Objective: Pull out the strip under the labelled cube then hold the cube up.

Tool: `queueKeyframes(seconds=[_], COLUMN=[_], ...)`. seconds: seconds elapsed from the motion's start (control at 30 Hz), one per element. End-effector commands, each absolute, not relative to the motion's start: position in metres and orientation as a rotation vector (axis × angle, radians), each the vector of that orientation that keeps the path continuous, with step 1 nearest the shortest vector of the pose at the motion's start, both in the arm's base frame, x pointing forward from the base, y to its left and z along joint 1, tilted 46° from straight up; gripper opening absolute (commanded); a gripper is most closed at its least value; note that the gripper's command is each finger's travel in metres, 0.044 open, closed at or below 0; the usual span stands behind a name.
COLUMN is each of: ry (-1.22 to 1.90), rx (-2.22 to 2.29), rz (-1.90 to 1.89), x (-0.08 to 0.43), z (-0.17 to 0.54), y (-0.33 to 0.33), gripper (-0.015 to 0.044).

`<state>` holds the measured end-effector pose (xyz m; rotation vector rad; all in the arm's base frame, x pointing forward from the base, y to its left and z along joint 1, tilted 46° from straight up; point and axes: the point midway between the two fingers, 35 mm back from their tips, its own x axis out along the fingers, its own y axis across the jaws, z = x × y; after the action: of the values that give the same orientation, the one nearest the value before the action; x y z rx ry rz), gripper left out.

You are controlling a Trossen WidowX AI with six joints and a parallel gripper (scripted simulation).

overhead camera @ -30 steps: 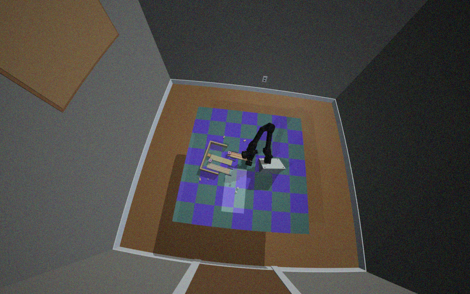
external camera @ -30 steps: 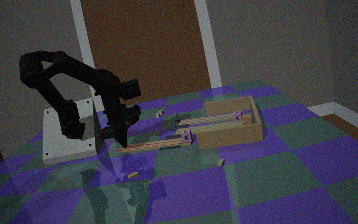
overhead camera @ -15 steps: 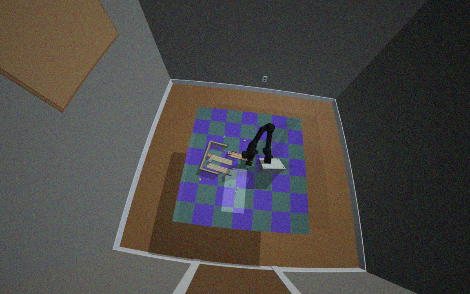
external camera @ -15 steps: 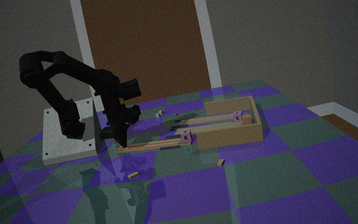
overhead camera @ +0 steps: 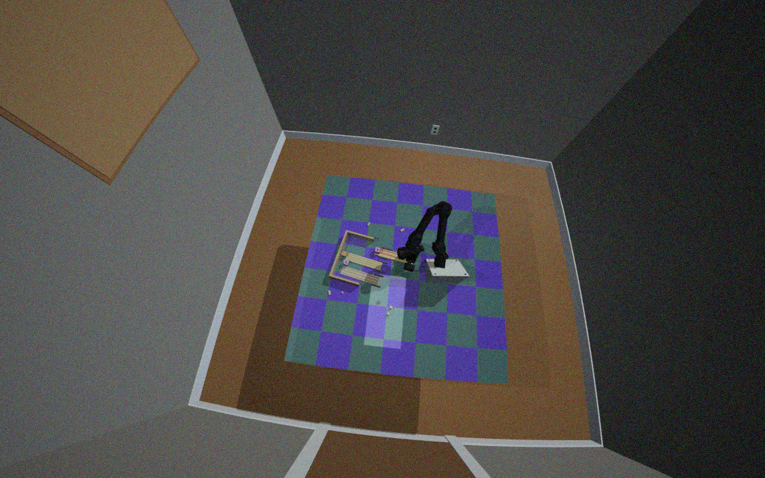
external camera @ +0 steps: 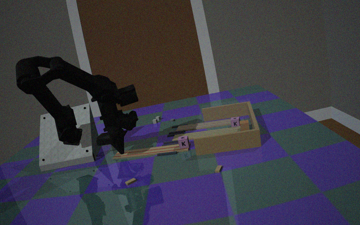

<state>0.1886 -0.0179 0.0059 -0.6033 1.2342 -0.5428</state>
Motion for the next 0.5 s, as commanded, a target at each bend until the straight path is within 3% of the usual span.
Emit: queueKeyframes(seconds=[0.0, 0.47], ry=[1.267, 1.268], rx=[-0.606, -0.605], rz=[-0.550, -0.548], x=[0.180, 0.181], z=[0.002, 0.035], y=[-0.023, 0.011], gripper=[0.0000, 0.0000])
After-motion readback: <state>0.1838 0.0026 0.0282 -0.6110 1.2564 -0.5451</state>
